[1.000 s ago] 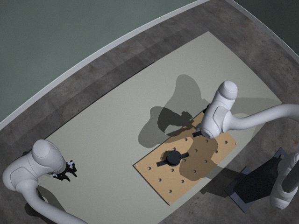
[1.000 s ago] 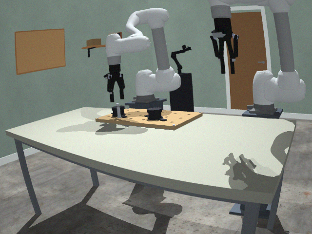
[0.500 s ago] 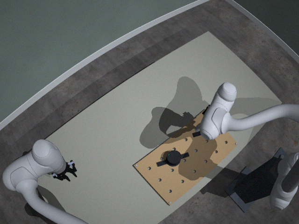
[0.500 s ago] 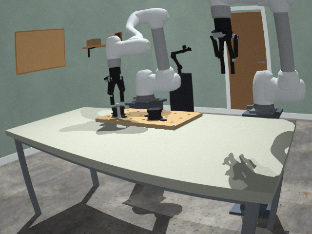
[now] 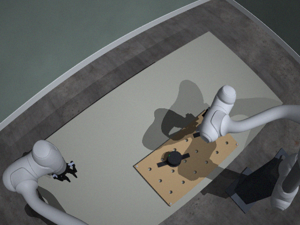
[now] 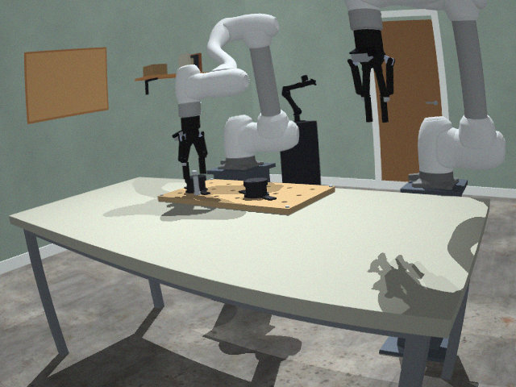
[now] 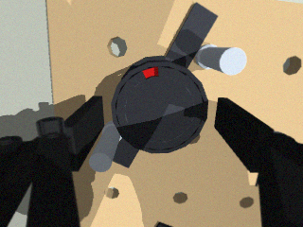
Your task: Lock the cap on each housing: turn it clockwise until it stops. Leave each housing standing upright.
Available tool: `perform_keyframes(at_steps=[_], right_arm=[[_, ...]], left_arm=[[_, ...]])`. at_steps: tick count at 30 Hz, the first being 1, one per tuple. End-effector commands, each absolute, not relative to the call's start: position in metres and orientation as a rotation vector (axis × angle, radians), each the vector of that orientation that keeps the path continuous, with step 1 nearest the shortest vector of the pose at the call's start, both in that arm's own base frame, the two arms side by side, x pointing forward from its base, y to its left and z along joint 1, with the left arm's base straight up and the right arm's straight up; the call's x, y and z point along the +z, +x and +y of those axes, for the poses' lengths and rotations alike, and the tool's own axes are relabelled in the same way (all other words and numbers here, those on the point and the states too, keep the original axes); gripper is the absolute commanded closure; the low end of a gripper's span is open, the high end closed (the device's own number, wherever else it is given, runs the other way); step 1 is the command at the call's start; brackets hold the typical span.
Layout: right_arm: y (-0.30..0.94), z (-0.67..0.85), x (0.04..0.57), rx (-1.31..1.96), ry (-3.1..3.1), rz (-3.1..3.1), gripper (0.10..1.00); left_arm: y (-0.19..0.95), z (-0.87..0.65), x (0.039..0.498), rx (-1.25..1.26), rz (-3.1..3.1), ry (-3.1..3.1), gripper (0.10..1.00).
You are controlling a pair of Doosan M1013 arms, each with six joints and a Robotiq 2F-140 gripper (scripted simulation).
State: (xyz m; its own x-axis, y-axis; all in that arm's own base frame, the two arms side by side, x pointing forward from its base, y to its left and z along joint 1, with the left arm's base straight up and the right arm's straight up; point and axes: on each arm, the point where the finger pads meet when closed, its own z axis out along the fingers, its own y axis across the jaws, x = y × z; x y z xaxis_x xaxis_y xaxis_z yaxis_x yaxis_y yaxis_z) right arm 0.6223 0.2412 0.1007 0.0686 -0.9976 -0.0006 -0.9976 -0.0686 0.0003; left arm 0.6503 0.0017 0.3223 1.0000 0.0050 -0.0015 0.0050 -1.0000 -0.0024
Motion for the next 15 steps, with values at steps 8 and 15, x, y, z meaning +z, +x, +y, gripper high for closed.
perform_keyframes(at_steps=[8,15], right_arm=[[0.6228,0.2415,0.0885,-0.001,-2.294,2.145,0.403],[0.6229,0.2415,0.0896,-0.001,-2.293,2.145,0.999]], left_arm=[[0.6505,0.0018,0.3231,0.0,-0.008,-3.139,0.77],[0.6505,0.0018,0.3231,0.0,-0.008,-3.139,0.77]])
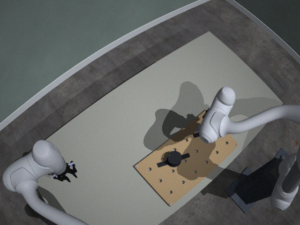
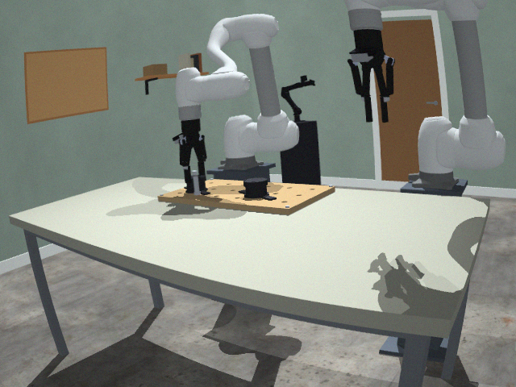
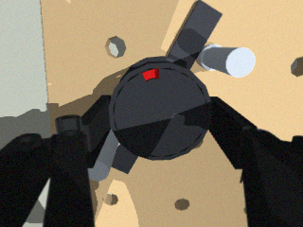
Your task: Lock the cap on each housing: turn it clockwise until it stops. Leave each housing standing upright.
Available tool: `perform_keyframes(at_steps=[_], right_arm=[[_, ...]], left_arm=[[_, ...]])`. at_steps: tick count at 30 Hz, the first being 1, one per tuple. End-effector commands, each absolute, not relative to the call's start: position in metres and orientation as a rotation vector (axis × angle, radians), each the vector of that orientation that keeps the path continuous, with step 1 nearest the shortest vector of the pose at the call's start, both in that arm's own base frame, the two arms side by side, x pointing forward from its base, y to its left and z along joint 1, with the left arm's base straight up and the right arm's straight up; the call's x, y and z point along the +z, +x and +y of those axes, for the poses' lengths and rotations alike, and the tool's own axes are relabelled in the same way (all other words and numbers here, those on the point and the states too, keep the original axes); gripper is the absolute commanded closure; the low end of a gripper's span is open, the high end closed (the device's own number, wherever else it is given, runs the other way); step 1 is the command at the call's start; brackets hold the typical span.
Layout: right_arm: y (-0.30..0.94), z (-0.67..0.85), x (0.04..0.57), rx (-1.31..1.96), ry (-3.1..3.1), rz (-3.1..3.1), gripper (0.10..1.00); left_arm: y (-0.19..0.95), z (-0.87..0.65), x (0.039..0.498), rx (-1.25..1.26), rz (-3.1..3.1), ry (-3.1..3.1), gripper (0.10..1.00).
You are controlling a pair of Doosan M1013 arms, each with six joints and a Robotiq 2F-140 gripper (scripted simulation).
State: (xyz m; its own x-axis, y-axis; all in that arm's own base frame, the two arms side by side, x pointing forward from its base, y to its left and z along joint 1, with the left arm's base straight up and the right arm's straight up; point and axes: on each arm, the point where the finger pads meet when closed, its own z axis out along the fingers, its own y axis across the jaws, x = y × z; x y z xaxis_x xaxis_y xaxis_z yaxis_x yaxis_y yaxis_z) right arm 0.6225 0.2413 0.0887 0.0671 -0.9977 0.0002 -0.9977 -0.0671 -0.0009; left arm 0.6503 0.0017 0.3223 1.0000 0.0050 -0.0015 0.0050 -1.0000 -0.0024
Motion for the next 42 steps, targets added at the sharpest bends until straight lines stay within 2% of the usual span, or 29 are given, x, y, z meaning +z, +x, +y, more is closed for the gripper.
perform_keyframes(at_steps=[1,11,42], right_arm=[[0.6229,0.2415,0.0896,-0.001,-2.293,2.145,0.999],[0.6229,0.2415,0.0896,-0.001,-2.293,2.145,0.999],[0.6229,0.2415,0.0896,-0.007,-1.243,2.884,0.999]], left_arm=[[0.6505,0.0018,0.3231,0.0,-0.008,-3.139,0.77],[0.6505,0.0018,0.3231,0.0,-0.008,-3.139,0.77],[0.6505,0.0018,0.3231,0.0,-0.008,-3.139,0.77]])
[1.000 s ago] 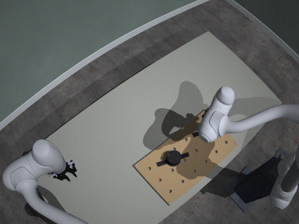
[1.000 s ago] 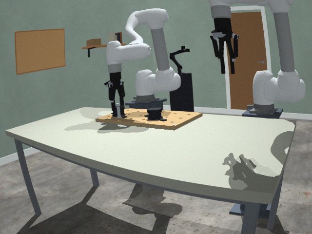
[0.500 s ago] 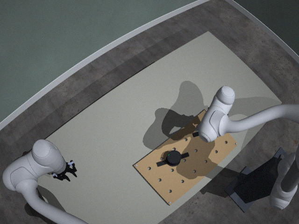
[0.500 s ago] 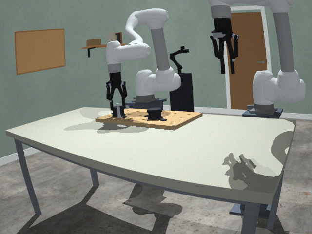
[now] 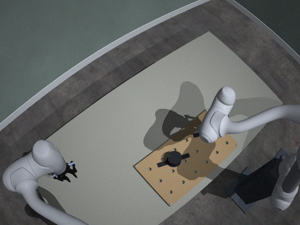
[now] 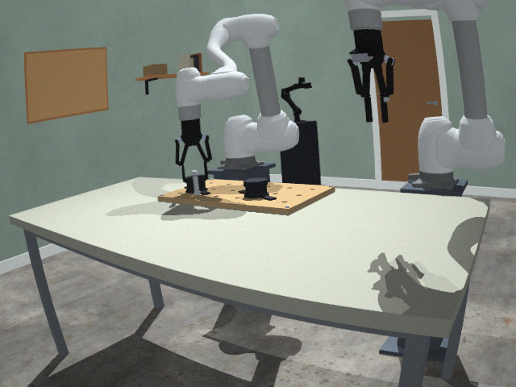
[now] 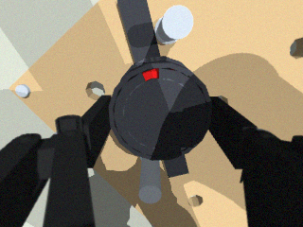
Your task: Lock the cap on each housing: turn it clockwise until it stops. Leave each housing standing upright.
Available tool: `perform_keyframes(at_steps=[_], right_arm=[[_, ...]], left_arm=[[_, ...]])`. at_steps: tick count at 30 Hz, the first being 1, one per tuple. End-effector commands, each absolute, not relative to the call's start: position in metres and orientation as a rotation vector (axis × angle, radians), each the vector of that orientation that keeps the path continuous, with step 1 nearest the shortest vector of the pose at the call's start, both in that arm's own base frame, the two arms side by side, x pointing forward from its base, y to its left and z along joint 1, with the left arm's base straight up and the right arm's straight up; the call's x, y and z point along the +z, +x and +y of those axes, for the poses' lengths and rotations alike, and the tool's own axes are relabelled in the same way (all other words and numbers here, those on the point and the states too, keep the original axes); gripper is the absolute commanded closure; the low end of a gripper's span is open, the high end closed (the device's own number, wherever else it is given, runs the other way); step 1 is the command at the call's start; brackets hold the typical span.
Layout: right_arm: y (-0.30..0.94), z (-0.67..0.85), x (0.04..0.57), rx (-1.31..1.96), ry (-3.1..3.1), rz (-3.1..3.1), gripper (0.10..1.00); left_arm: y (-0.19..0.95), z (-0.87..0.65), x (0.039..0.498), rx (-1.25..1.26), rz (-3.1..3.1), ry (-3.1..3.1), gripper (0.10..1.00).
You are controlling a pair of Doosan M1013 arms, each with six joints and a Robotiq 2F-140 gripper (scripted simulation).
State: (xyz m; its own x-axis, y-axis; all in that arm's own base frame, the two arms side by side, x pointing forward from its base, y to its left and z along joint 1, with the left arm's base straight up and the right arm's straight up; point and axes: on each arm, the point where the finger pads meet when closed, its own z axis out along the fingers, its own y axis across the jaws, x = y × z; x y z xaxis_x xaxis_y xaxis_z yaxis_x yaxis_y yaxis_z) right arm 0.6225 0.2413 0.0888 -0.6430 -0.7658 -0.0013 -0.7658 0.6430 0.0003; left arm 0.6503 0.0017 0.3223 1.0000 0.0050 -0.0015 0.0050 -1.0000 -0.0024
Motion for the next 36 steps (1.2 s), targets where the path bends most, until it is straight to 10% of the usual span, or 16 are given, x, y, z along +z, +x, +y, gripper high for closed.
perform_keyframes(at_steps=[1,35,36], right_arm=[[0.6229,0.2415,0.0896,-0.007,-1.243,2.884,0.999],[0.6229,0.2415,0.0896,-0.005,-0.046,3.138,0.999],[0.623,0.2416,0.0897,-0.001,0.024,3.139,0.368]], left_arm=[[0.6505,0.0018,0.3231,0.0,-0.008,-3.139,0.77],[0.6505,0.0018,0.3231,0.0,-0.008,-3.139,0.77],[0.6505,0.0018,0.3231,0.0,-0.008,-3.139,0.77]])
